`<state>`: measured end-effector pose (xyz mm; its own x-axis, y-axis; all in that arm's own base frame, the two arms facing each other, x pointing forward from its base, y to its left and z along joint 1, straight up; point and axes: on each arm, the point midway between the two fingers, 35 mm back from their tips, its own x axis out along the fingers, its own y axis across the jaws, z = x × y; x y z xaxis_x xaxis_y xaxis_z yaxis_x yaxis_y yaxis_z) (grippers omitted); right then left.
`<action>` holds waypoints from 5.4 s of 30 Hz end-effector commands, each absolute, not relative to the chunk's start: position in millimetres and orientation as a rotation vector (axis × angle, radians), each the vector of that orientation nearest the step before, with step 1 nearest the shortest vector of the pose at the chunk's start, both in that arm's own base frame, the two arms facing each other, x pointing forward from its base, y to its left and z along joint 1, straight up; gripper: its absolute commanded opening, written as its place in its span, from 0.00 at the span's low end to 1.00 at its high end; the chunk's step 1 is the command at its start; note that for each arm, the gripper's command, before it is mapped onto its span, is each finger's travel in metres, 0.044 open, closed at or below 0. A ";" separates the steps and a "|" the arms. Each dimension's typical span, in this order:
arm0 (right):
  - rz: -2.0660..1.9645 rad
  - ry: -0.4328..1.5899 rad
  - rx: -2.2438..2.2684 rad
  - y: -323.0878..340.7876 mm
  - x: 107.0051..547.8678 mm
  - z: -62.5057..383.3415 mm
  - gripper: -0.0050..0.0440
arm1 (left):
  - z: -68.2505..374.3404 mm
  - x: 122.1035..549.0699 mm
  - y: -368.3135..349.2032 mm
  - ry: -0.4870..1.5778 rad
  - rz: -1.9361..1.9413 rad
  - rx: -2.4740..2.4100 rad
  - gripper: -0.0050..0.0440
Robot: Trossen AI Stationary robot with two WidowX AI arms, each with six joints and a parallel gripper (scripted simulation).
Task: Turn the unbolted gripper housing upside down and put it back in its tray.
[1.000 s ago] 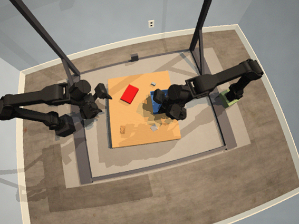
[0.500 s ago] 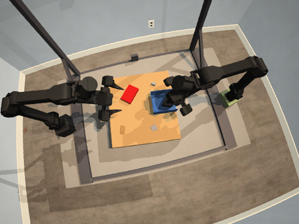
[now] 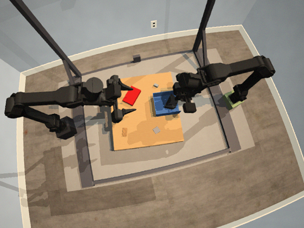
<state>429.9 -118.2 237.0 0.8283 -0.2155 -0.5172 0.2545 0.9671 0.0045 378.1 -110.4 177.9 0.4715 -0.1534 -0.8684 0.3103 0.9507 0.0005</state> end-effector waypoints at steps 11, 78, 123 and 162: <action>-0.242 0.519 0.064 -118.8 433.1 246.1 1.00 | 190.6 377.2 -111.5 1.010 -0.297 0.168 0.10; -0.242 0.519 0.064 -118.8 433.1 246.1 1.00 | 164.2 400.5 -122.4 1.008 -0.298 0.167 0.10; -0.242 0.519 0.064 -118.8 433.1 246.1 1.00 | 152.8 400.4 -122.1 1.008 -0.298 0.167 0.10; -0.242 0.519 0.064 -118.8 433.1 246.1 1.00 | 153.6 397.3 -121.0 1.009 -0.298 0.167 0.10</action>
<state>432.5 -119.2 236.0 0.8277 -0.2147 -0.5185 0.2505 0.9681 -0.0010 397.8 -121.3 143.3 0.4760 -0.1613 -0.8645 0.3234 0.9463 0.0015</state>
